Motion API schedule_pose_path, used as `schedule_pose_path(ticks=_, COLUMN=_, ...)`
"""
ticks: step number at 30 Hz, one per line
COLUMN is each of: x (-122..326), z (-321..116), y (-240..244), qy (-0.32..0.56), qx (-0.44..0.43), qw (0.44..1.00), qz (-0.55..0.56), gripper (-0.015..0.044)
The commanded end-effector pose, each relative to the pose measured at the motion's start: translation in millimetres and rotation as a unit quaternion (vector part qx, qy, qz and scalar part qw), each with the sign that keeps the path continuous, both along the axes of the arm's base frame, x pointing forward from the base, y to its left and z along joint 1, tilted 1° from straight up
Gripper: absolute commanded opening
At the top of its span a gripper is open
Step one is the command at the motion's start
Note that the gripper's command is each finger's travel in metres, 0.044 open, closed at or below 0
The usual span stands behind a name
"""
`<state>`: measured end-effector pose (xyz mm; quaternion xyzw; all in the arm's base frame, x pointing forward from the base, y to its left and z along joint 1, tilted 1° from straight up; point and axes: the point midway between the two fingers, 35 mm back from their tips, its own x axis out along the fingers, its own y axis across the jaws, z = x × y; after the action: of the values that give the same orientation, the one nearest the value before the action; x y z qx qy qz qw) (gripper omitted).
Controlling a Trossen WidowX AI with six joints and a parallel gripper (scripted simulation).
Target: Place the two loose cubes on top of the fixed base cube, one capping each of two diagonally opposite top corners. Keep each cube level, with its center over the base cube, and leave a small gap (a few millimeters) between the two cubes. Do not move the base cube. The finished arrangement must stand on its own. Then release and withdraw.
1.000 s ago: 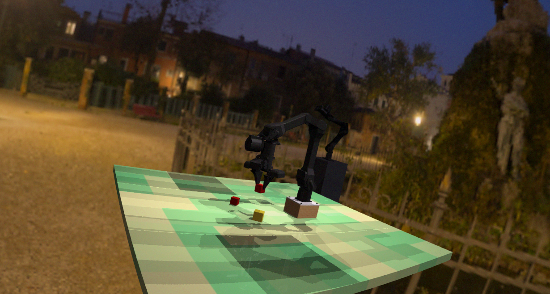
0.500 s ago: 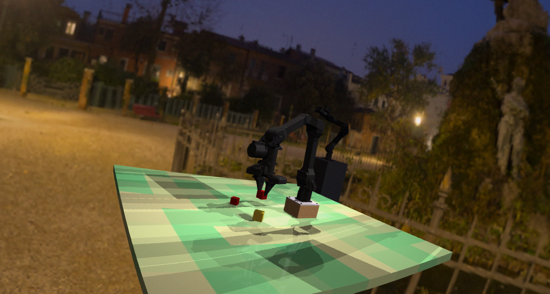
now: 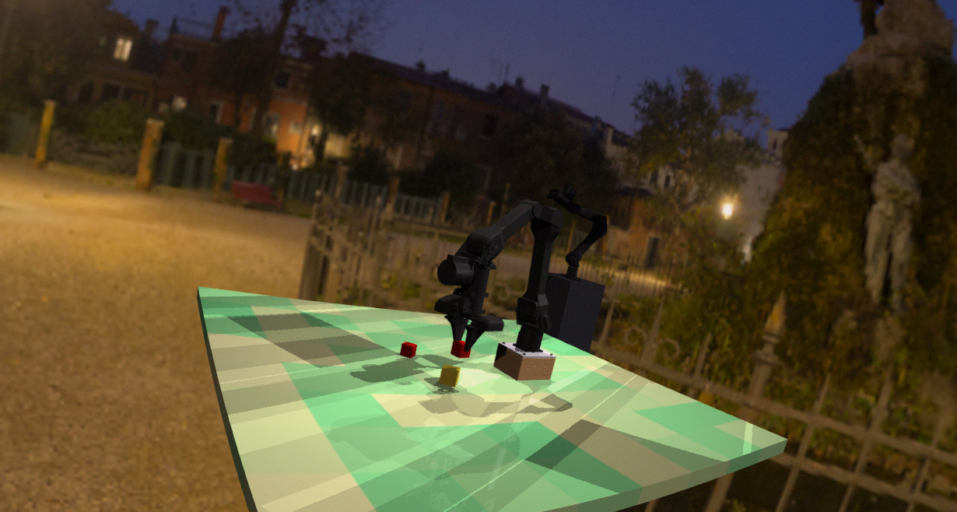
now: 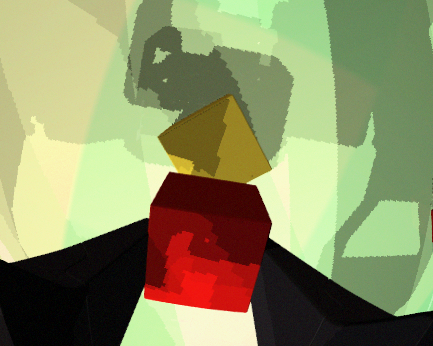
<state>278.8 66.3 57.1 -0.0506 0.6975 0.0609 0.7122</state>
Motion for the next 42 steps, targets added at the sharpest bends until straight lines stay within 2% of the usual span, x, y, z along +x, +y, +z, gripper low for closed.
schedule_pose_path(ticks=1, x=0.9, z=-1.0, y=2.4, qy=-0.001, qx=0.000, qw=1.000, qz=-0.006, gripper=0.0105)
schedule_pose_path(ticks=11, x=1.0, z=-2.5, y=2.4, qy=-0.001, qx=0.000, qw=1.000, qz=-0.006, gripper=0.0105)
schedule_pose_path(ticks=22, x=1.4, z=-26.6, y=2.6, qy=-0.001, qx=0.000, qw=1.000, qz=-0.006, gripper=0.0105)
schedule_pose_path(ticks=42, x=1.4, z=-28.4, y=2.6, qy=-0.001, qx=0.000, qw=1.000, qz=-0.006, gripper=0.0105)
